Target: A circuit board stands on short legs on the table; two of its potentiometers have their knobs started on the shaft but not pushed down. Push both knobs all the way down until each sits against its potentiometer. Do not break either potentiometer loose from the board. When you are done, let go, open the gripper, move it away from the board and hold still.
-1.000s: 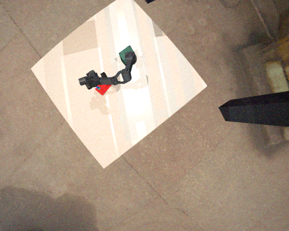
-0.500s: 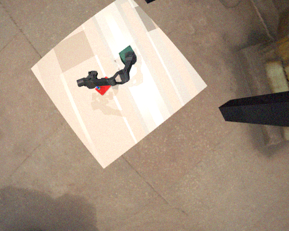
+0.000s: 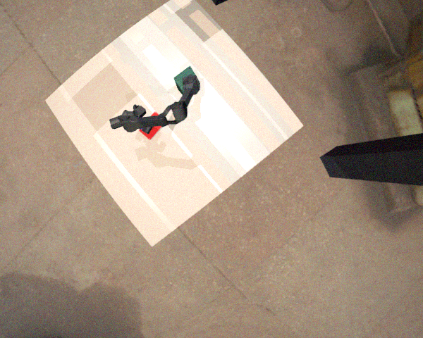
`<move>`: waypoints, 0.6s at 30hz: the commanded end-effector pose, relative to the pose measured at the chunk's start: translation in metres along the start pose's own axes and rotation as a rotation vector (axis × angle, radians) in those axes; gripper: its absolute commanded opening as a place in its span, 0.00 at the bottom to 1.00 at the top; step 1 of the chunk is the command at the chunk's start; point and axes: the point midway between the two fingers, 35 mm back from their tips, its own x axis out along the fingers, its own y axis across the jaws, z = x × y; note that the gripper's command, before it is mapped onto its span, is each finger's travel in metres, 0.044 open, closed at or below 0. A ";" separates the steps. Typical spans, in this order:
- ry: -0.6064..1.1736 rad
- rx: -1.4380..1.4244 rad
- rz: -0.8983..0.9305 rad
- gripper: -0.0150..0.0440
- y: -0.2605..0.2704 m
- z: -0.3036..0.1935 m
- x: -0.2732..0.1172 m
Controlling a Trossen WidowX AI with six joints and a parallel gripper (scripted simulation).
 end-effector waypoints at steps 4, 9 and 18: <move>-0.005 0.253 -0.010 0.25 0.002 -0.007 0.000; -0.010 0.420 -0.012 0.25 0.003 -0.011 -0.001; -0.010 0.443 -0.013 0.25 0.003 -0.011 0.009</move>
